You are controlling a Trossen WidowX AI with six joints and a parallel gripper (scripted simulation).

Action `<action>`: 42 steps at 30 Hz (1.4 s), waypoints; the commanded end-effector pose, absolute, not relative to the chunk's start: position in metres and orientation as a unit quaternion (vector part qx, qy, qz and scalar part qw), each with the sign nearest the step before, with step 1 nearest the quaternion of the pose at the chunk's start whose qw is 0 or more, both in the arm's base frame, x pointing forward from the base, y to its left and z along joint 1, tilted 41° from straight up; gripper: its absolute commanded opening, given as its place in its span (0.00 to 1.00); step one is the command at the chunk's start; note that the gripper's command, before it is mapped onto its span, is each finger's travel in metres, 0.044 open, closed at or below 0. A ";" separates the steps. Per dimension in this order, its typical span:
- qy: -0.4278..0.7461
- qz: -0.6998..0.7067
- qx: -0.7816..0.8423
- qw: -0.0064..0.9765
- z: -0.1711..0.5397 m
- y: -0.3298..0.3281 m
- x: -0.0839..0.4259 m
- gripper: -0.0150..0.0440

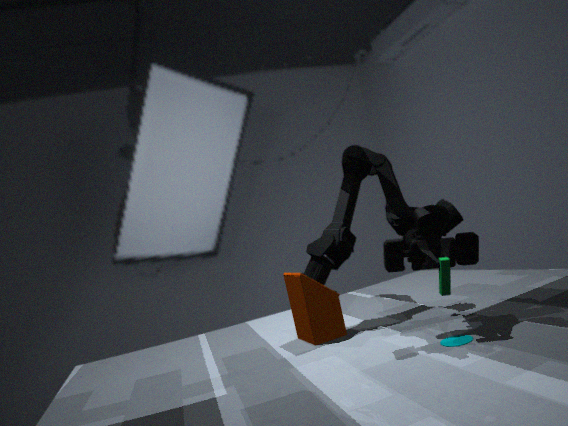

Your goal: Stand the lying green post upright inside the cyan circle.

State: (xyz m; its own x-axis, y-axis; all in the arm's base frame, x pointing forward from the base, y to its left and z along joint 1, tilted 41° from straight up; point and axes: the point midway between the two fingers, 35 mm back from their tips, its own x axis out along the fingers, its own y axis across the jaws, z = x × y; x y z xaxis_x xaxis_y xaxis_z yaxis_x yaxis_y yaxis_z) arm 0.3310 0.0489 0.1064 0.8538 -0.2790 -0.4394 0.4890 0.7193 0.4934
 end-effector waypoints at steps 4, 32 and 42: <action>0.141 -0.214 0.326 0.910 0.112 0.047 0.325 0.29; 0.086 -0.220 0.358 0.903 0.120 0.045 0.313 0.29; 0.087 -0.221 0.359 0.903 0.114 0.051 0.315 0.29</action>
State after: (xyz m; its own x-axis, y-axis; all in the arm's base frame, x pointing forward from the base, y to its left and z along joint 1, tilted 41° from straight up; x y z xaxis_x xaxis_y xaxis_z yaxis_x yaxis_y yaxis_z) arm 0.3138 0.0479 0.1187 0.8899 -0.3327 -0.3123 0.4562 0.6469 0.6111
